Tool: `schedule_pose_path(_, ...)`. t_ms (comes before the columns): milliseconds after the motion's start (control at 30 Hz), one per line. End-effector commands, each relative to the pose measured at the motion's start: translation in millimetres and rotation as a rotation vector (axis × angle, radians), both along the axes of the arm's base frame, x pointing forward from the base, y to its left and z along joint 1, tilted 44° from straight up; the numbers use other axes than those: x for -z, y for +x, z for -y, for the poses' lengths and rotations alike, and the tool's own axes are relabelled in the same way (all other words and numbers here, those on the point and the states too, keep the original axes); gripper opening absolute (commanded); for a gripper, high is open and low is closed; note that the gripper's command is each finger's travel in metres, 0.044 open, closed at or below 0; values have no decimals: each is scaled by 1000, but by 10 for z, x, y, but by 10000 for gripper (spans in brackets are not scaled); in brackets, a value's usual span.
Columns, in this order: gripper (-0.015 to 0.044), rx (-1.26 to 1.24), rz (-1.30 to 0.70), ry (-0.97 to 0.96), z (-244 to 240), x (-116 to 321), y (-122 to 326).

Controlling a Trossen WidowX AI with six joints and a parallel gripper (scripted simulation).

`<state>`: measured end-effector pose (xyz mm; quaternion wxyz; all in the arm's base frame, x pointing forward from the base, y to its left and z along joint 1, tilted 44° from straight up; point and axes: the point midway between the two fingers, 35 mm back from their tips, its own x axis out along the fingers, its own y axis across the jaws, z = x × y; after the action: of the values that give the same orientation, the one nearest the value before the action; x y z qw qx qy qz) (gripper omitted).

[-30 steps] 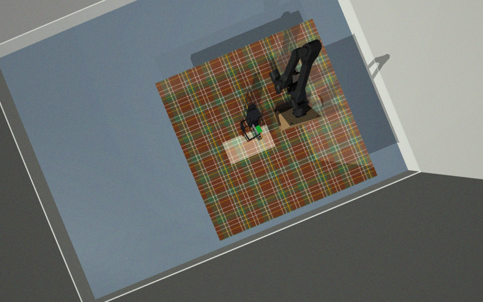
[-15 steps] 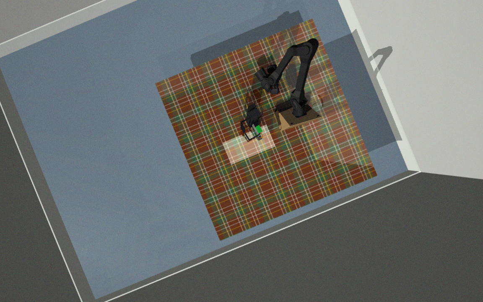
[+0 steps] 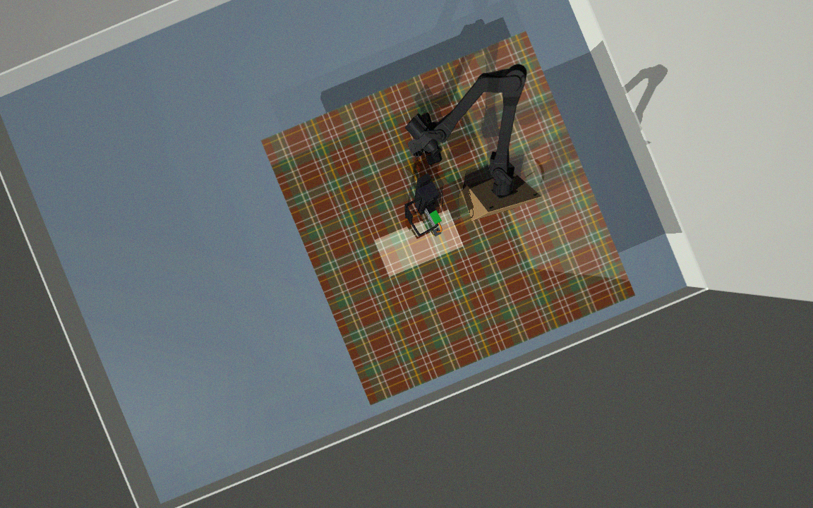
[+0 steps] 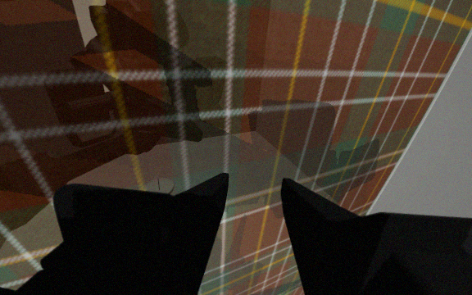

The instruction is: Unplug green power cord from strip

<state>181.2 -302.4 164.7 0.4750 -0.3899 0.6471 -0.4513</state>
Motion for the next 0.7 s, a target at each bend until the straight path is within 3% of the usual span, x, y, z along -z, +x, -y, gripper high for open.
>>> schedule_pose_path(0,160,-172,3,36,-159,-56,504)
schedule_pose_path(333,160,-556,93,114,-838,-253,1568)
schedule_pose_path(667,160,-988,165,235,-2062,-502,2438)
